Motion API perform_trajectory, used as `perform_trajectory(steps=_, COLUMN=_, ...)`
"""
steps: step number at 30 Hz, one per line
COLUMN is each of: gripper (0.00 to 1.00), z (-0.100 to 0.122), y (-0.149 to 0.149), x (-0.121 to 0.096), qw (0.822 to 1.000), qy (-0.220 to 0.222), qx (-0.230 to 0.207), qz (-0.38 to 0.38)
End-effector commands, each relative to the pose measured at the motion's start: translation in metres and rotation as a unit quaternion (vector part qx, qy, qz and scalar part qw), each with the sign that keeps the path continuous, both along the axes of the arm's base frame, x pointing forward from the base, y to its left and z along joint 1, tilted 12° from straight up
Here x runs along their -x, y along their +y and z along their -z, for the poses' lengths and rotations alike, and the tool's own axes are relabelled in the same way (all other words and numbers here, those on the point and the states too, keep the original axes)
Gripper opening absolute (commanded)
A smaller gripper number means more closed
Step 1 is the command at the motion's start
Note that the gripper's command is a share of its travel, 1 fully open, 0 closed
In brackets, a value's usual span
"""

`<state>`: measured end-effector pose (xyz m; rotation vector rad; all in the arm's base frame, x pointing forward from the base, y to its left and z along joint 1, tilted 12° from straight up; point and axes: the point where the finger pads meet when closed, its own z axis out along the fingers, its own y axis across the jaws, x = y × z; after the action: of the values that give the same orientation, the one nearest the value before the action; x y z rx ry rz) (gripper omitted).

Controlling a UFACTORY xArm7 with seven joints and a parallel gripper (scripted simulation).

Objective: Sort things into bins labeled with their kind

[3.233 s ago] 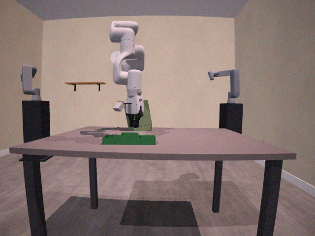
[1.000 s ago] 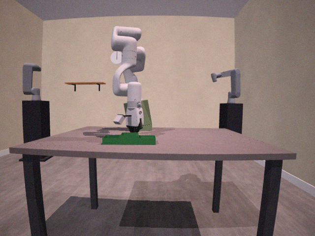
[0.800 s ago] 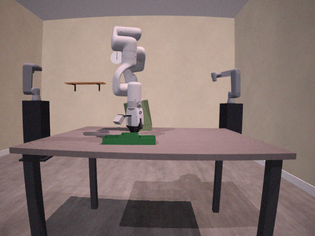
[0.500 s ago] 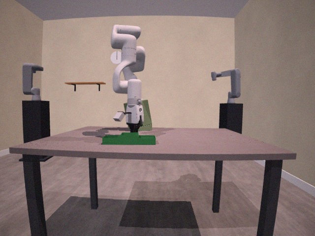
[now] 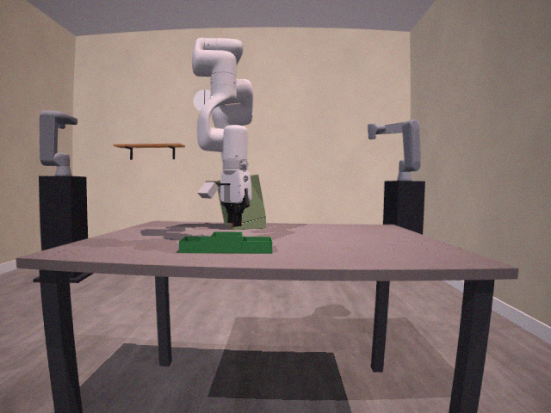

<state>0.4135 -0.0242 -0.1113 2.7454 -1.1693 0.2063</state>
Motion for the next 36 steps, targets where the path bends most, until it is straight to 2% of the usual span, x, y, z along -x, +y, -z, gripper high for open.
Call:
perform_trajectory(steps=1, gripper=0.00, z=-0.006, y=0.001, x=0.000, qw=1.000, qy=-0.001, qx=0.000, qz=0.000)
perform_trajectory(steps=20, gripper=0.00, z=-0.012, y=0.002, x=0.000, qw=1.000, qy=-0.001, qx=0.000, qz=0.000)
perform_trajectory(steps=21, gripper=0.00, z=-0.013, y=0.001, x=-0.005, qw=1.000, qy=-0.001, qx=0.000, qz=0.000)
perform_trajectory(steps=24, gripper=0.00, z=-0.015, y=-0.003, x=-0.023, qw=0.997, qy=-0.015, qx=-0.005, qz=0.073)
perform_trajectory(steps=27, gripper=0.00, z=-0.017, y=-0.007, x=-0.040, qw=0.994, qy=-0.022, qx=-0.008, qz=0.109)
perform_trajectory(steps=34, gripper=0.00, z=-0.021, y=-0.016, x=-0.081, qw=0.978, qy=-0.045, qx=-0.015, qz=0.203)
perform_trajectory(steps=36, gripper=0.00, z=-0.022, y=-0.017, x=-0.083, qw=0.975, qy=-0.049, qx=-0.016, qz=0.217)
